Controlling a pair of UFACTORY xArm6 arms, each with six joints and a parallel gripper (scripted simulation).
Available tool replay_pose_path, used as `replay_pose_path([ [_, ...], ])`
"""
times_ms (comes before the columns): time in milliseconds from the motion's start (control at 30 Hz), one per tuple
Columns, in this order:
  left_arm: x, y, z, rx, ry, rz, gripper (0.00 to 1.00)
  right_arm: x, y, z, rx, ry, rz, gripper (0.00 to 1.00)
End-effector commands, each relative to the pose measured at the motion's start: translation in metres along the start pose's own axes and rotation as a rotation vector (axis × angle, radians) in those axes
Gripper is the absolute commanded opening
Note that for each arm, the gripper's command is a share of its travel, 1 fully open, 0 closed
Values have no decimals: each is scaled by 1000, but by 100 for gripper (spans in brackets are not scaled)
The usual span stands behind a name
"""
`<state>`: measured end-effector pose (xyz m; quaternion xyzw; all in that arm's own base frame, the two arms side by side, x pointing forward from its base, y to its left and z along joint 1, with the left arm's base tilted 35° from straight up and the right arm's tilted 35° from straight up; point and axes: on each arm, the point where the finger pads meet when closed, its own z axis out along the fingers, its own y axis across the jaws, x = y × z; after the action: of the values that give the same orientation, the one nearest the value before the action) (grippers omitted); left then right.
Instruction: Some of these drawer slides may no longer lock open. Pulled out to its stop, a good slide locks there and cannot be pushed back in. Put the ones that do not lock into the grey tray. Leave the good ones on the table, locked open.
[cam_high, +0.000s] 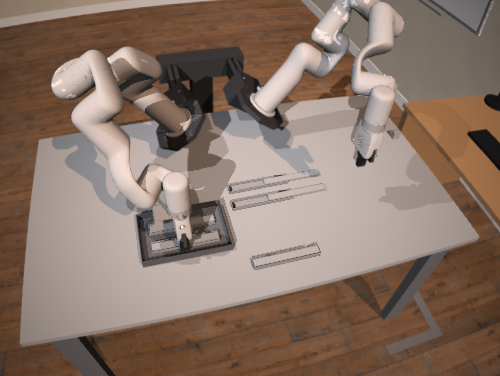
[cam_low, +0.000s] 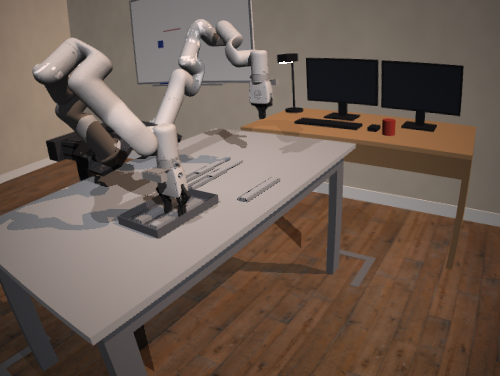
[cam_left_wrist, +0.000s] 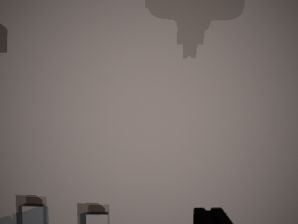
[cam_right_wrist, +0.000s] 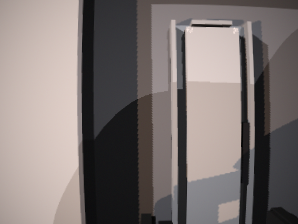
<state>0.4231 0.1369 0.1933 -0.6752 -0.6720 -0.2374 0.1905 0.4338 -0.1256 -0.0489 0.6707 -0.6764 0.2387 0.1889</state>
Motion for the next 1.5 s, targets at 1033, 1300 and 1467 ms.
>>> replay_pose_path([
  [1033,0,1,-1,-4,0,-1,0,0,-1,-110,3,-1,1,67],
  [1300,-10,8,2,-4,0,-1,0,-9,-6,-110,3,-1,1,67],
  [1467,-33,25,10,-4,0,0,0,-29,-17,-110,3,-1,2,67],
])
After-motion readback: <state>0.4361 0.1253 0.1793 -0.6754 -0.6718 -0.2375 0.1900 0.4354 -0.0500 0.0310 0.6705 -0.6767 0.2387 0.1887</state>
